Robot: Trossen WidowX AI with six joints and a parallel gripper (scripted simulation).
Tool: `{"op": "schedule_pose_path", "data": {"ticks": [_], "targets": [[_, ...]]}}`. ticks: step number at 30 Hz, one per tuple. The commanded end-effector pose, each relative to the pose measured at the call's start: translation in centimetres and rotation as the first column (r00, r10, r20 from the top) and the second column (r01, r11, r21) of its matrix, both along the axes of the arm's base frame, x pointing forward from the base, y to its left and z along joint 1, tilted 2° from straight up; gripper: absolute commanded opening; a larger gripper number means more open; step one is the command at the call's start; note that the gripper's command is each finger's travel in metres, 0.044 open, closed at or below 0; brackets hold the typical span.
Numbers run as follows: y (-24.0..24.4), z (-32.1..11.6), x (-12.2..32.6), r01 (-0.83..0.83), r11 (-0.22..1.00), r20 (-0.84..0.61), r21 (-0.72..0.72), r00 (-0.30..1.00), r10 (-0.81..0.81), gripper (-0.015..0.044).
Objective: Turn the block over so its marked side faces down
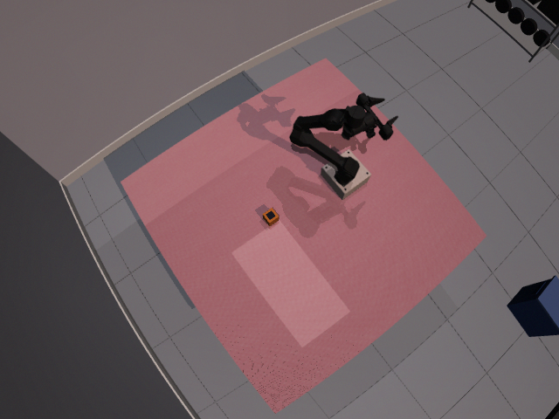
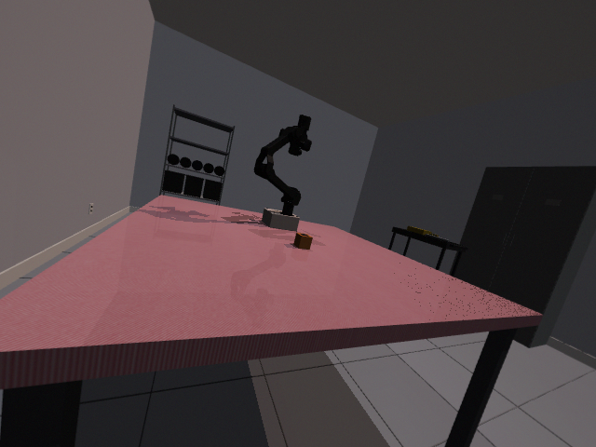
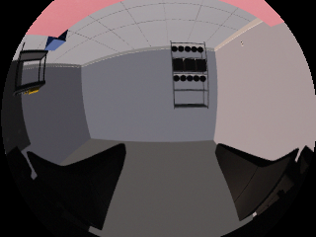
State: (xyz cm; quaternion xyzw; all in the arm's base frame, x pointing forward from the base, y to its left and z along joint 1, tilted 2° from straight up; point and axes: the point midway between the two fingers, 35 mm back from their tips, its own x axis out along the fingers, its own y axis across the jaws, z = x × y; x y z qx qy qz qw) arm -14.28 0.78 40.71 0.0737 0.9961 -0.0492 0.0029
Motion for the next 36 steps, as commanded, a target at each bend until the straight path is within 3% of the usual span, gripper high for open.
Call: {"op": "schedule_pose_path", "data": {"ticks": [1,4,7,12,17,23,27,31,36], "targets": [[0.3,0.0,0.0,0.010,1.000,0.001,-0.013,1.000,-0.010,0.0426],[3.8,-0.2,-0.2,0.151,0.969,0.011,-0.193,0.988,-0.152,0.0440],[8.3,-0.7,0.5,0.317,0.855,0.035,-0.411,0.943,-0.332,0.0440],[15.6,-2.2,3.7,0.491,0.520,0.099,-0.699,0.786,-0.610,0.0440],[21.2,-4.4,8.9,0.488,0.143,0.184,-0.861,0.561,-0.807,0.0440],[24.9,-7.2,16.7,0.238,-0.254,0.312,-0.938,0.251,-0.916,0.0440],[25.6,-9.5,22.9,-0.032,-0.412,0.412,-0.910,0.027,-0.911,0.0440],[24.8,-12.0,29.1,-0.338,-0.442,0.517,-0.831,-0.174,-0.838,0.0440],[21.9,-15.4,36.3,-0.694,-0.274,0.652,-0.666,-0.362,-0.666,0.0440]]}}
